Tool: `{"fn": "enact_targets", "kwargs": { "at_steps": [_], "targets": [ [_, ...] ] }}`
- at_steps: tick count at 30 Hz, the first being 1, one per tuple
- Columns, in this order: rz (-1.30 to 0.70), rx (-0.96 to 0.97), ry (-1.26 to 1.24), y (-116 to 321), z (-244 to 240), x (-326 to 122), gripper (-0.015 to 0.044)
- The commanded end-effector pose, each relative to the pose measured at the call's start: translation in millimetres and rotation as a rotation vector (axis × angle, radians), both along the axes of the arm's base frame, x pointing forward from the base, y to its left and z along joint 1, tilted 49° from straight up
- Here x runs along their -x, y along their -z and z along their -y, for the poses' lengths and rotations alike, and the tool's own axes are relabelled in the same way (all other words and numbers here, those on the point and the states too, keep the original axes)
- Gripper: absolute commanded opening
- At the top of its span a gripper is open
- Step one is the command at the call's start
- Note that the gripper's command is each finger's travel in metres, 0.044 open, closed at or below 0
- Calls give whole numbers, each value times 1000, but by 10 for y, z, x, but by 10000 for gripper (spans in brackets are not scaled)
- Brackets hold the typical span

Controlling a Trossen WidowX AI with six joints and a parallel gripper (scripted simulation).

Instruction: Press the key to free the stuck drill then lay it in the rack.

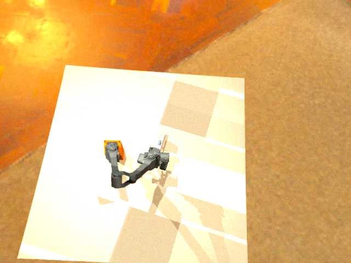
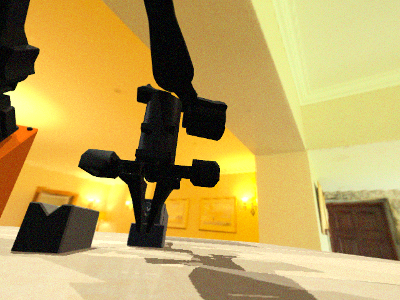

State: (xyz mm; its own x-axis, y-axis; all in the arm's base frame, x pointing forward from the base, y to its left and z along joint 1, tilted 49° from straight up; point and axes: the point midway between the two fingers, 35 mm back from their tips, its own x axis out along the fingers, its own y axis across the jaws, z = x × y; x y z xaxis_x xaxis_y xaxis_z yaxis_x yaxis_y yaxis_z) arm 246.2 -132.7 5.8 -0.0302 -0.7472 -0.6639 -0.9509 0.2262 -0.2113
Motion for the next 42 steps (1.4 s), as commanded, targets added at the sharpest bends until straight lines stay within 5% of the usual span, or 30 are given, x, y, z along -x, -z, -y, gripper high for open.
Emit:
{"fn": "enact_targets", "kwargs": {
  "at_steps": [1,24,42],
  "targets": [
    [-2,5,-3,-47,32,18,0],
    [-3,6,-3,-295,219,119,0],
    [-2,6,-3,-213,182,88,440]
  ]
}}
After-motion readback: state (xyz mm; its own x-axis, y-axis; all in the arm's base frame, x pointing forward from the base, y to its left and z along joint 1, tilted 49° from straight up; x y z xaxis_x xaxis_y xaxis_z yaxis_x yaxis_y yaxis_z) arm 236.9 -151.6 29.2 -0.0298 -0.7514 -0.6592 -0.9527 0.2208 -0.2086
